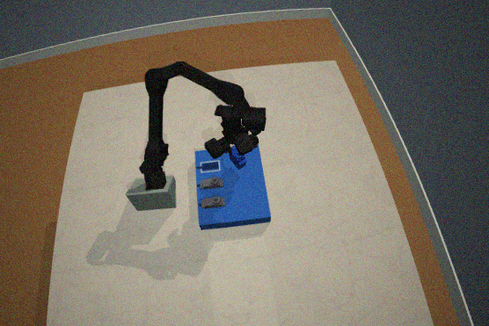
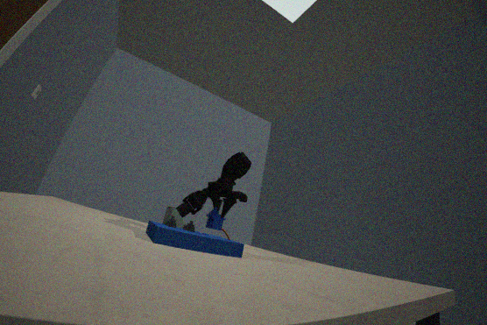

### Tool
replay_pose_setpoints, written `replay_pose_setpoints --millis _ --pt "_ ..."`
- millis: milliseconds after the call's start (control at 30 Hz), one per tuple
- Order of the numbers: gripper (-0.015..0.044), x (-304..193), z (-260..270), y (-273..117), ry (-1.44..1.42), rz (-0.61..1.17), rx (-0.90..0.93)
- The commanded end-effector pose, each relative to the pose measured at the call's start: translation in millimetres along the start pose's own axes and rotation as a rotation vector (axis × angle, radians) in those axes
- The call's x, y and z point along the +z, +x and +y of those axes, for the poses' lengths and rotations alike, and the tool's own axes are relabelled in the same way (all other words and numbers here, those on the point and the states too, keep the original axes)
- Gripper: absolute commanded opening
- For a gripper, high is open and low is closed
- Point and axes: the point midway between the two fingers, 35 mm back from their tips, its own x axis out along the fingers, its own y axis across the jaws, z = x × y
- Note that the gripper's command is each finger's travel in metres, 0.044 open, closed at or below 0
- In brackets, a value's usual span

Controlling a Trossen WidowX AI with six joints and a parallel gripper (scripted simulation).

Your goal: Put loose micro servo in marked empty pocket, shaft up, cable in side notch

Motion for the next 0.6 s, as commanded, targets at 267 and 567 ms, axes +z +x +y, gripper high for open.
replay_pose_setpoints --millis 267,567 --pt "0.0000 -0.6 0.9 -0.8 -0.401 0.001 0.005" --pt "0.0000 -0.6 0.9 -0.8 -0.715 0.000 0.005"
